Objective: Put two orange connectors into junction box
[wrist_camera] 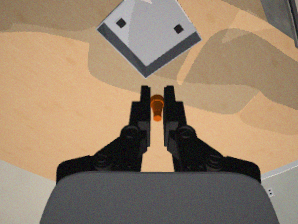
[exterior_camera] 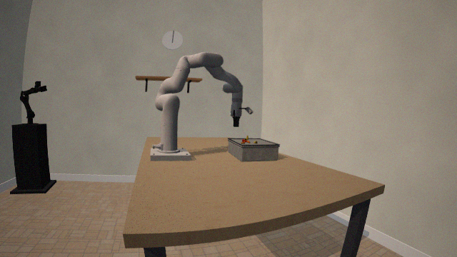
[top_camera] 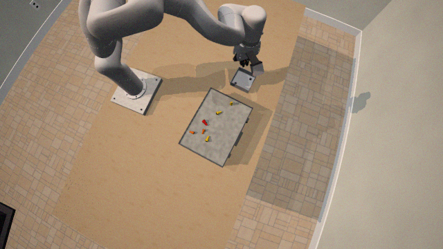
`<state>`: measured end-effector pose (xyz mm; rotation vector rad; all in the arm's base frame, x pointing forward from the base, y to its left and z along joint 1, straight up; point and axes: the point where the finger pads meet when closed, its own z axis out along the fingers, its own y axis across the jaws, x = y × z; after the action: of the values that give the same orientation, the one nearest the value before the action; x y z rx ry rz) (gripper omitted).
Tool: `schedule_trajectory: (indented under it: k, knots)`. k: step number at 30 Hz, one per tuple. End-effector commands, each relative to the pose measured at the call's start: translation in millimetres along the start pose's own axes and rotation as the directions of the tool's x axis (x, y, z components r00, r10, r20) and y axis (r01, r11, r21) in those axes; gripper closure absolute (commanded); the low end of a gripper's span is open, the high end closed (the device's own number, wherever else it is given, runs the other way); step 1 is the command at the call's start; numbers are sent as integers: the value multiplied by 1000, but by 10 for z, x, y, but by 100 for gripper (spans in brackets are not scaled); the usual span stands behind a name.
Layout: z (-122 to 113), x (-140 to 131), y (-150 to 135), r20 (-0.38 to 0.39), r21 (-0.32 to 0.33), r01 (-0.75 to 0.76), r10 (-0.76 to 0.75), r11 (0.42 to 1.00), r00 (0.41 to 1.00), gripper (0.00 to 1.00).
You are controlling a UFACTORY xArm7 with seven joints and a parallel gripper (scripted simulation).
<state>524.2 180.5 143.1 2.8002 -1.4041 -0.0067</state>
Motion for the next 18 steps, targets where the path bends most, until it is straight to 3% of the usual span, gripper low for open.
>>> schedule_trajectory:
  k: [1,18]
  knots:
    - [-22,-57,-73,-2,4,0,0,1000,1000,98]
    - [26,-63,-78,-2,4,0,0,1000,1000,98]
